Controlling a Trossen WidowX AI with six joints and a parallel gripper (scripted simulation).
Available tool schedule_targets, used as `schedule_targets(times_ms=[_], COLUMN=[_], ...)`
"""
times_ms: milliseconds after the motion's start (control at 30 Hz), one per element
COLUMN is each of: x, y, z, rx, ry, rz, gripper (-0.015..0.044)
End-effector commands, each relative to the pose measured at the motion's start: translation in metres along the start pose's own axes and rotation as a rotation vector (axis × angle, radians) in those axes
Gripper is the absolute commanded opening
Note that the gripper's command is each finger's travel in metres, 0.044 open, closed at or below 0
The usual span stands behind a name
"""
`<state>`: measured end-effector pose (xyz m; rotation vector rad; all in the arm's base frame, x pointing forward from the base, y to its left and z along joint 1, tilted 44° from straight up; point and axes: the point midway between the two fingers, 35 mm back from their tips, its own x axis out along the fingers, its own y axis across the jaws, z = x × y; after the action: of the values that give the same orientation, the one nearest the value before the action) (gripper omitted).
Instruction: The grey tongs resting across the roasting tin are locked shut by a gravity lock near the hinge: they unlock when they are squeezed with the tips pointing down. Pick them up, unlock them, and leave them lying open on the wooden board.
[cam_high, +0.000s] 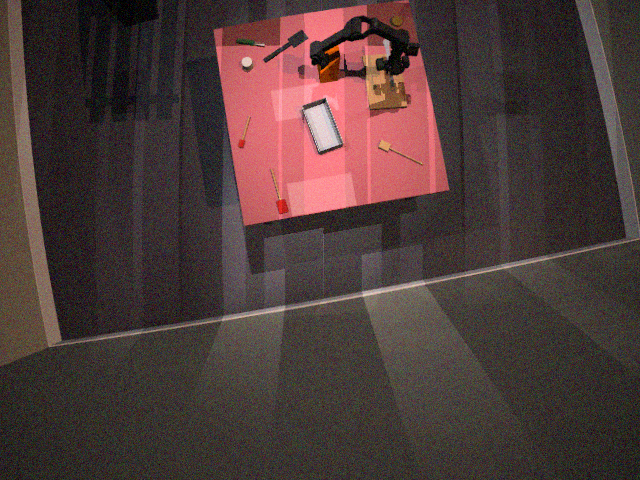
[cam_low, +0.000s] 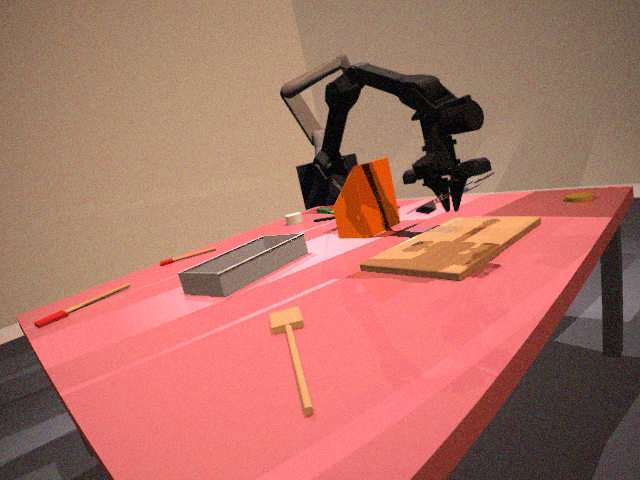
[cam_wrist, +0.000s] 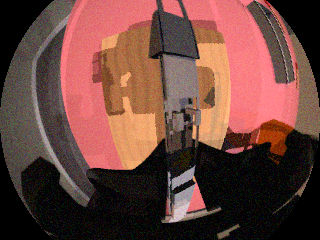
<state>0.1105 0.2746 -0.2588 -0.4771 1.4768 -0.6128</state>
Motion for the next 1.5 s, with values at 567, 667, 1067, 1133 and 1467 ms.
schedule_targets(times_ms=[567,667,1067,1133,1467], x=[0.032,0.032,0.032,0.032,0.032], y=[-0.006,-0.006,-0.007,-0.007,-0.007], z=[-0.001,-0.001,-0.001,-0.001,-0.001], rx=[-0.004,-0.004,-0.002,-0.002,-0.002], ry=[-0.004,-0.004,-0.001,-0.001,-0.001], rz=[0.015,0.016,0.011,0.011,0.011], gripper=[-0.0150,-0.0150,0.0113,0.0165,0.0427])
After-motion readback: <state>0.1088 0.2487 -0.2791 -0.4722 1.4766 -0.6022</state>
